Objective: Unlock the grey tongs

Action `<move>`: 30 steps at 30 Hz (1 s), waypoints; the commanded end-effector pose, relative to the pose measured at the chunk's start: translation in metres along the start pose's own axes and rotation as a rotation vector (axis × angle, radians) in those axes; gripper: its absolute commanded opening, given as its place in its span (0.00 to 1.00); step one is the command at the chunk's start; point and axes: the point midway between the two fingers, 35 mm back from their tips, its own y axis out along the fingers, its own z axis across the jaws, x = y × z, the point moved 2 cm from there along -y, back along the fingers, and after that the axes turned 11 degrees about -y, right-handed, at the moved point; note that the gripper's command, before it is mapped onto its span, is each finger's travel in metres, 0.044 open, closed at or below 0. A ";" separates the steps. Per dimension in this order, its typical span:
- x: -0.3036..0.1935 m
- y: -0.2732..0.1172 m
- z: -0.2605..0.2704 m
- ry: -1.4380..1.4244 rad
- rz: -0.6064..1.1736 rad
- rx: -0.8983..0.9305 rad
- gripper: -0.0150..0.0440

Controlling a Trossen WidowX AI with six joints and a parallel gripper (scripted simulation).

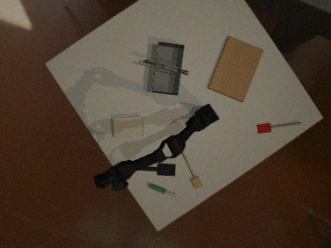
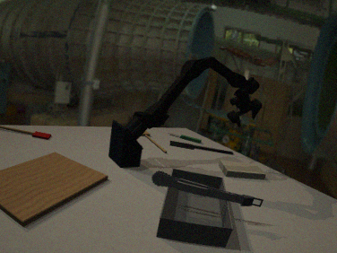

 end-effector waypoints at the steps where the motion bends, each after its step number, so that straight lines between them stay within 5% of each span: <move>1: -0.058 0.008 0.028 0.090 0.125 0.085 1.00; 14: -0.249 -0.044 0.126 0.441 0.549 0.286 1.00; 30: -0.387 -0.231 0.296 1.214 0.917 0.347 1.00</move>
